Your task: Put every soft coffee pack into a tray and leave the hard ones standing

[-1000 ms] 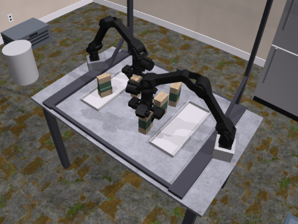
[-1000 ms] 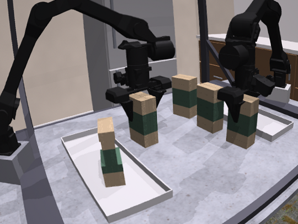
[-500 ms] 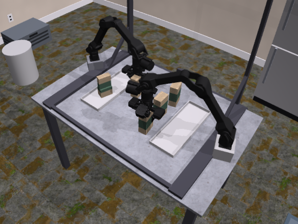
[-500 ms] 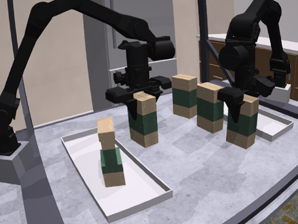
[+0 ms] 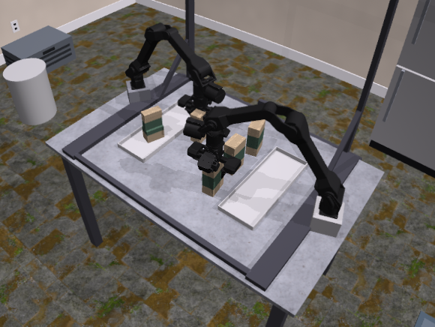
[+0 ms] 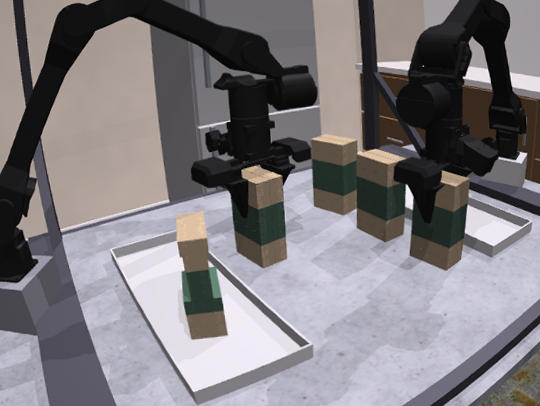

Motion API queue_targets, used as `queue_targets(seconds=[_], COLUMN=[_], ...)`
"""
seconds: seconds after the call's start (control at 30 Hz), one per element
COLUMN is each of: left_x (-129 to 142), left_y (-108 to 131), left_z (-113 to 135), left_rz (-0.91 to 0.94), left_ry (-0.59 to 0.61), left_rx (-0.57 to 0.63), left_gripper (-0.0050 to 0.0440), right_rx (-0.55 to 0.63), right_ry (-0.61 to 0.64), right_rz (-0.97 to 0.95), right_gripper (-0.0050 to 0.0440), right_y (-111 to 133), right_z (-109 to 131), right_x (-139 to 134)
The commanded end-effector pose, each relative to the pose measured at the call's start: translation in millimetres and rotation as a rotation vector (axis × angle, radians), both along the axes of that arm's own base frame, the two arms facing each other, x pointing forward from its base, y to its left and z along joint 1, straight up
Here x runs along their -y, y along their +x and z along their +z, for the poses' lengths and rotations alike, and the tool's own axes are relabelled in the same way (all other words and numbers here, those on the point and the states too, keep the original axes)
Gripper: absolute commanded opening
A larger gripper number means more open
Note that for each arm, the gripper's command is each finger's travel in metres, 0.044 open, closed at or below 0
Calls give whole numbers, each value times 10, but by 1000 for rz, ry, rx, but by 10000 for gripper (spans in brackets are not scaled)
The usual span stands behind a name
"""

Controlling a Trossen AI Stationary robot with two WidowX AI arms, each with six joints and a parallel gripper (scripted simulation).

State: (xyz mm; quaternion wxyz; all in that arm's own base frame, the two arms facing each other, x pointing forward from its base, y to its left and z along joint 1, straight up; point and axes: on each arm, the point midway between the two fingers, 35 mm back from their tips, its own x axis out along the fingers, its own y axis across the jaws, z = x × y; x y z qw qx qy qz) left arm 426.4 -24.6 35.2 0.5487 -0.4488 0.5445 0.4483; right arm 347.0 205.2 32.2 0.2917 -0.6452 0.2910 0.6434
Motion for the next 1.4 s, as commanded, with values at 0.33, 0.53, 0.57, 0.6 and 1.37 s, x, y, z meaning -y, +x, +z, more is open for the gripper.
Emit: queue_targets(seconds=[0.33, 0.53, 0.57, 0.6, 1.37], left_x=[9, 9, 9, 9, 9], left_y=[34, 34, 34, 34, 33], left_z=[84, 84, 84, 84, 84], left_rz=[-6, -6, -6, -6, -6], left_ry=[-5, -5, -5, -5, -5], left_rx=[26, 26, 26, 26, 26], left_gripper=[354, 104, 104, 104, 104], right_rx=[20, 20, 20, 20, 20], right_ry=[14, 14, 14, 14, 14], right_rz=[-2, -2, -2, -2, -2], right_gripper=[358, 358, 358, 358, 358], right_y=[27, 27, 27, 27, 27], right_z=[75, 75, 75, 75, 75], right_x=[-22, -22, -22, -22, -22])
